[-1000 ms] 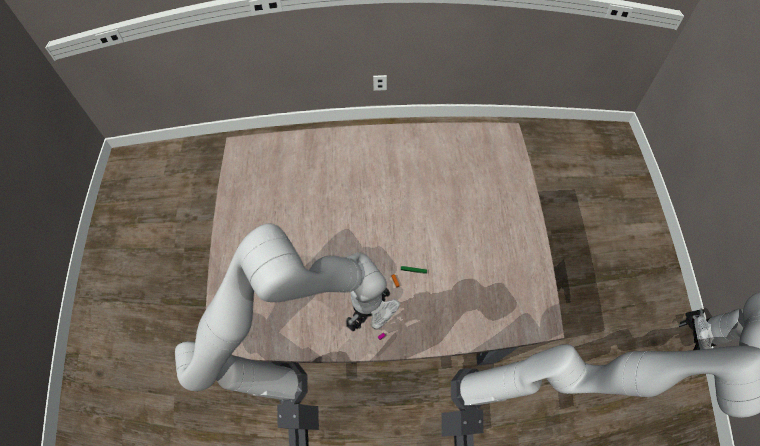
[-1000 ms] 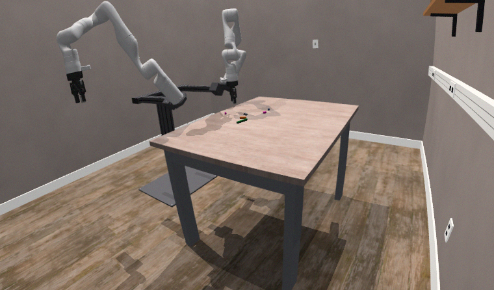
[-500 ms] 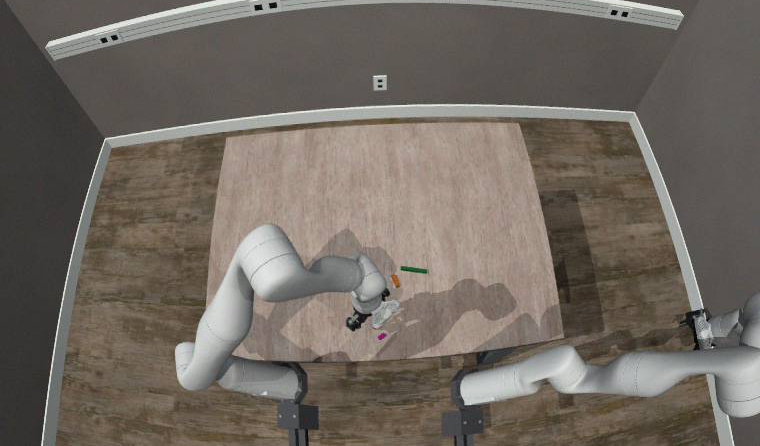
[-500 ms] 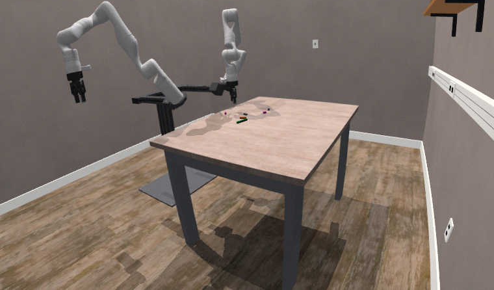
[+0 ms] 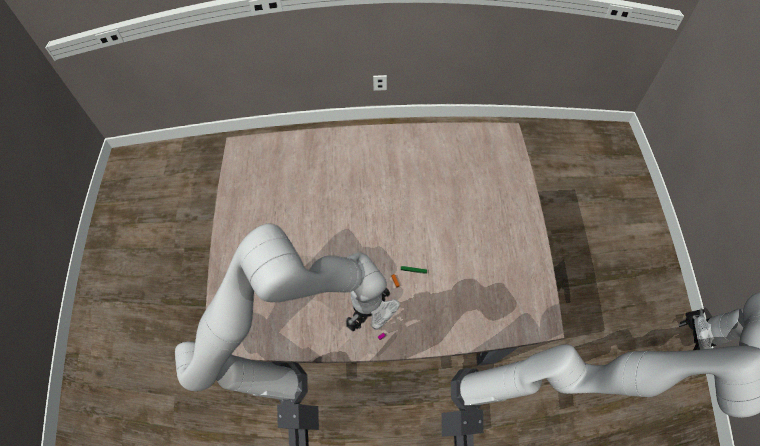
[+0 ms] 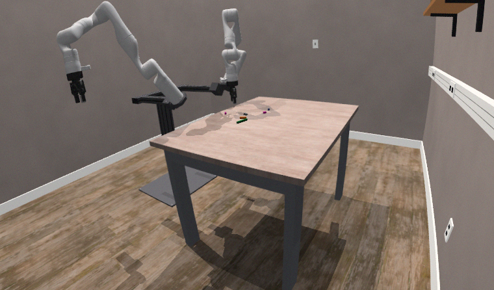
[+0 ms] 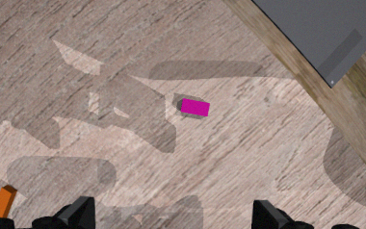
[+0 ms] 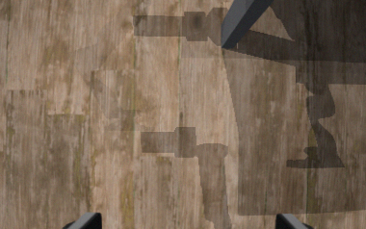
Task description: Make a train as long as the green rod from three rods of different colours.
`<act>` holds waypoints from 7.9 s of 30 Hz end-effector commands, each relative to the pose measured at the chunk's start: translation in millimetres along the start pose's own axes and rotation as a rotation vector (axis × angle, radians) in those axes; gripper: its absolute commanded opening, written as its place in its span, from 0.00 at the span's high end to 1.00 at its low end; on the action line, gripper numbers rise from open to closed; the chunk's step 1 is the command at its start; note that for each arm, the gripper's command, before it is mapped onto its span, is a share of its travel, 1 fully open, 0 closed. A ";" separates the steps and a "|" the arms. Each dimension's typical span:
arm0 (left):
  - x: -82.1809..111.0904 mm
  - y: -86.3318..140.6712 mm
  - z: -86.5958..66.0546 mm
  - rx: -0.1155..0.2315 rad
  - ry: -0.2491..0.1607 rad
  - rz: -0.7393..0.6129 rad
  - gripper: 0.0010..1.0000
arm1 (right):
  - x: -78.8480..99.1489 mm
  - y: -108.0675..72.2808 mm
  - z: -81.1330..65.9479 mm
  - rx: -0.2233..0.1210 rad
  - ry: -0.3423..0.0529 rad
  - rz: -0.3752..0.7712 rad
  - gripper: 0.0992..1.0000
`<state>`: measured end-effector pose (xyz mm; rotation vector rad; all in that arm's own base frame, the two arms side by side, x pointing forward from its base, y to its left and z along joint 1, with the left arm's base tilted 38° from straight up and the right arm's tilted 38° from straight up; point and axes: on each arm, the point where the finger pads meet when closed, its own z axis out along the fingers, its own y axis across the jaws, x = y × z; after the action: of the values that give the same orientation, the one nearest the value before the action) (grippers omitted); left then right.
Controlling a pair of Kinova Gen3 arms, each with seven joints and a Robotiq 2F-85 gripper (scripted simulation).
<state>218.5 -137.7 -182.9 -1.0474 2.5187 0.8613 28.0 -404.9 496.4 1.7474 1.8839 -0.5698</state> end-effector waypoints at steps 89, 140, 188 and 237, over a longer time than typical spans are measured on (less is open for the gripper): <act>-27.1 -139.7 -40.6 0.000 0.003 -1.567 0.00 | -0.3 0.0 -0.5 -0.001 -0.001 0.000 0.00; -27.1 -139.8 -40.7 0.000 0.003 -1.568 0.00 | -0.3 0.0 -0.5 -0.001 -0.001 0.000 0.00; -27.7 -139.7 -40.7 0.000 0.003 -1.567 0.00 | -0.3 0.0 -0.5 -0.001 -0.001 0.000 0.00; -231.3 -13.7 -8.9 -0.001 0.001 -0.836 0.00 | -0.3 0.0 -0.5 -0.001 -0.001 0.000 0.00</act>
<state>389.0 -23.3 -75.7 -1.8691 1.7679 0.5897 28.0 -404.9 496.4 1.7474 1.8839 -0.5698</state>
